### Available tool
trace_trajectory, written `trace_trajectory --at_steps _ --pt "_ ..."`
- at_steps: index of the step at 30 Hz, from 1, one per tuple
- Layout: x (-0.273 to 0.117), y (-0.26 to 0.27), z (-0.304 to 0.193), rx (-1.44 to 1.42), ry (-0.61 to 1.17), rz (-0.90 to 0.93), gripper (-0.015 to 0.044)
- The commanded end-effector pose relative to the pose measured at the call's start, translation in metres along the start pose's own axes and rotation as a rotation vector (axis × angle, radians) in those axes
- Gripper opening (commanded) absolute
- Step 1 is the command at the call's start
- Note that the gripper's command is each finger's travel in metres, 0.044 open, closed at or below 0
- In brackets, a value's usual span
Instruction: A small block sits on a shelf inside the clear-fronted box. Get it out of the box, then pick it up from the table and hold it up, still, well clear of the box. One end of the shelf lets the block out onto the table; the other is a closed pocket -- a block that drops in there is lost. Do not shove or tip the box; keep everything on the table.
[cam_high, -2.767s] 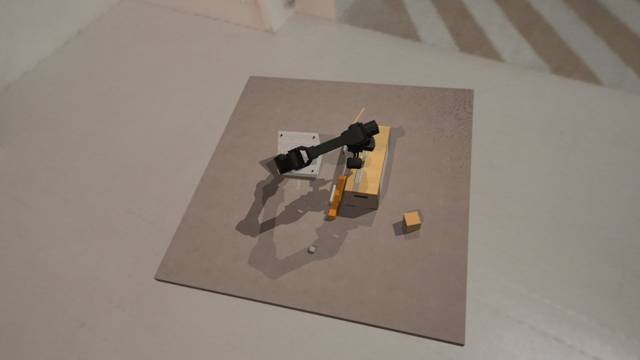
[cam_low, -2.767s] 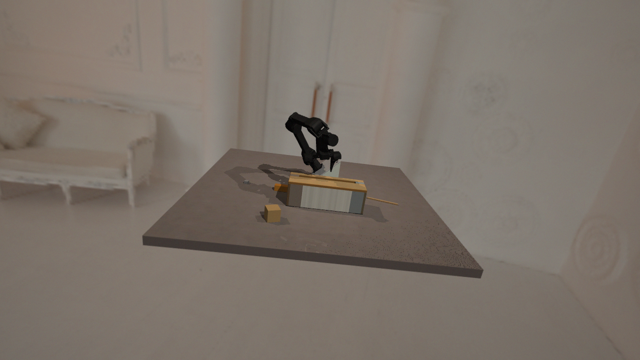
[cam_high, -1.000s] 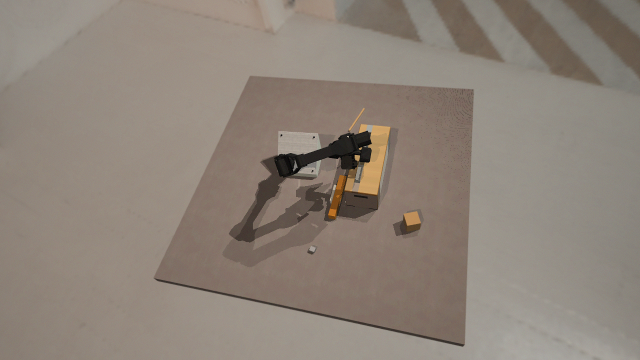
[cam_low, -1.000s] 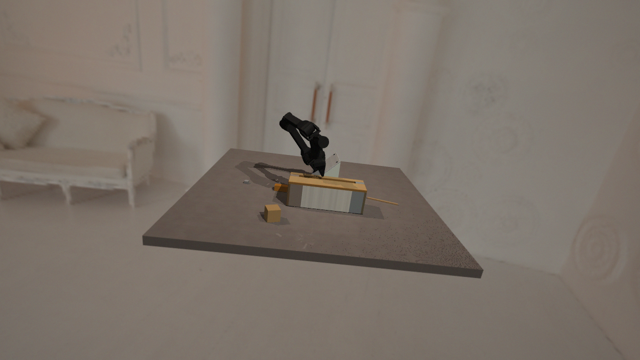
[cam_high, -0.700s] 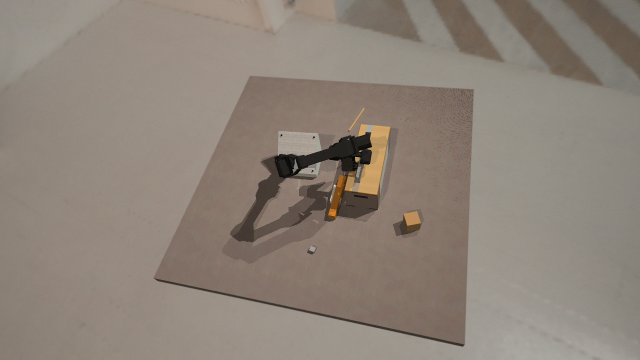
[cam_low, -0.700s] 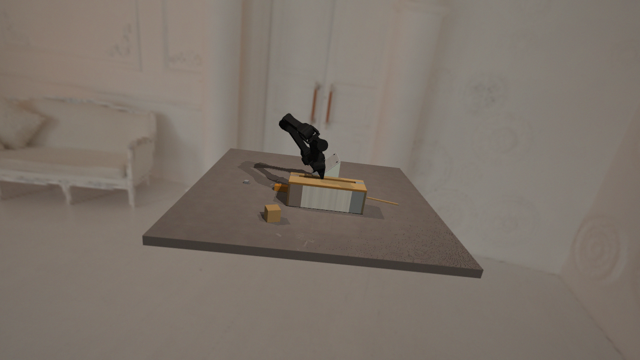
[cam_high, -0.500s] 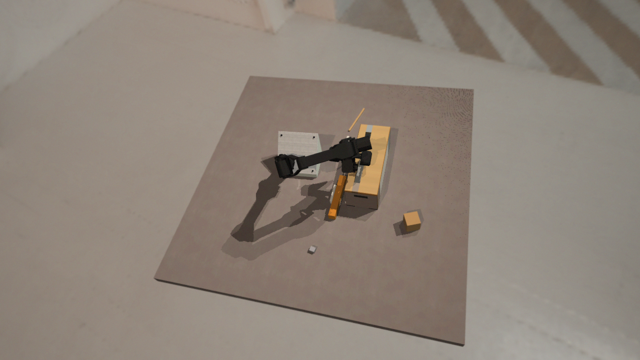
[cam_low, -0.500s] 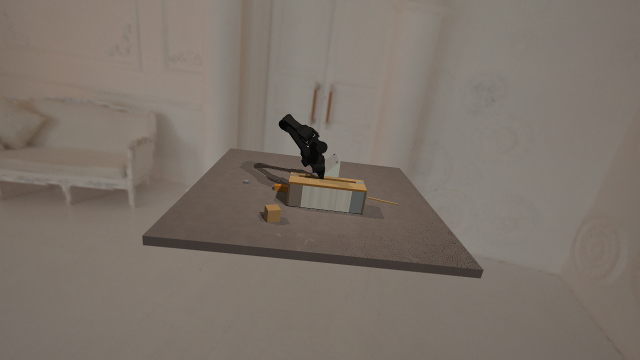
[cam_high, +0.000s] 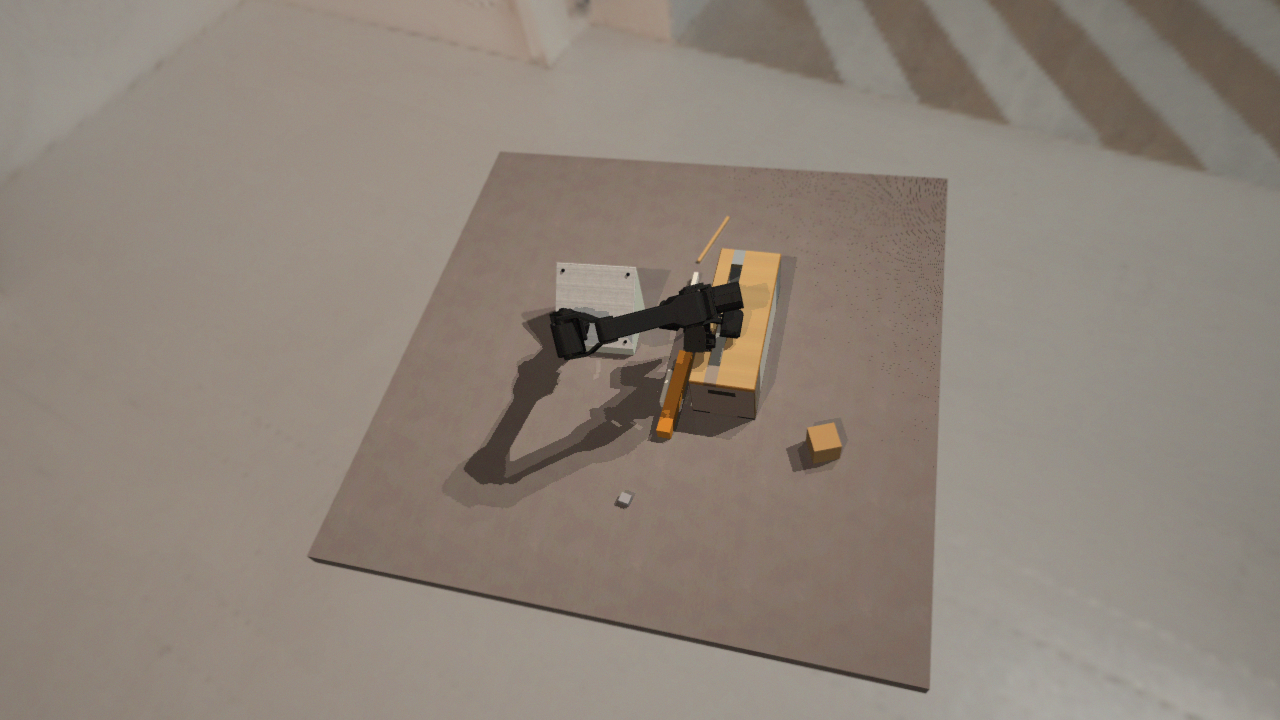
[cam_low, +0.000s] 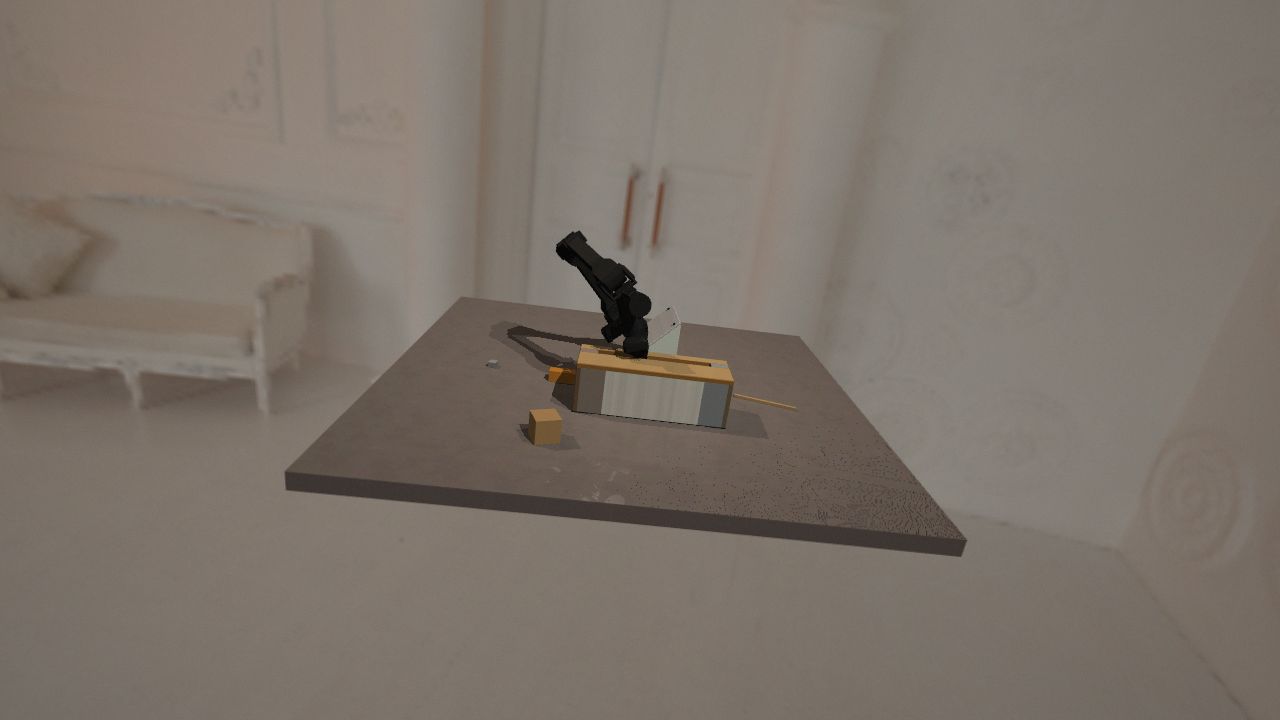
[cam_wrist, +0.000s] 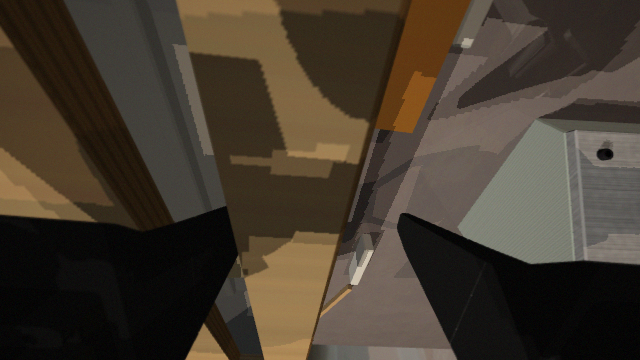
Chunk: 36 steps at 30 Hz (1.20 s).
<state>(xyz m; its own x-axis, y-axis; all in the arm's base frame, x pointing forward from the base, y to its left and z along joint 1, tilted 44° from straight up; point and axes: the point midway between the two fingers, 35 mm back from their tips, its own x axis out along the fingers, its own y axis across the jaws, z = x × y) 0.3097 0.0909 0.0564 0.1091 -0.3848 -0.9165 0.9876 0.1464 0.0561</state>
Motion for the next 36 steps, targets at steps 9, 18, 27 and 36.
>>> trace_trajectory --at_steps 9,18,27,36 --pt "0.007 -0.001 -0.008 -0.002 0.000 -0.002 0.0400" --pt "0.015 -0.001 -0.030 -0.002 0.000 -0.002 0.0400" --pt "0.022 -0.001 -0.051 -0.002 0.001 -0.002 0.0400" --pt "0.030 -0.002 -0.071 -0.002 0.002 -0.002 0.0400"
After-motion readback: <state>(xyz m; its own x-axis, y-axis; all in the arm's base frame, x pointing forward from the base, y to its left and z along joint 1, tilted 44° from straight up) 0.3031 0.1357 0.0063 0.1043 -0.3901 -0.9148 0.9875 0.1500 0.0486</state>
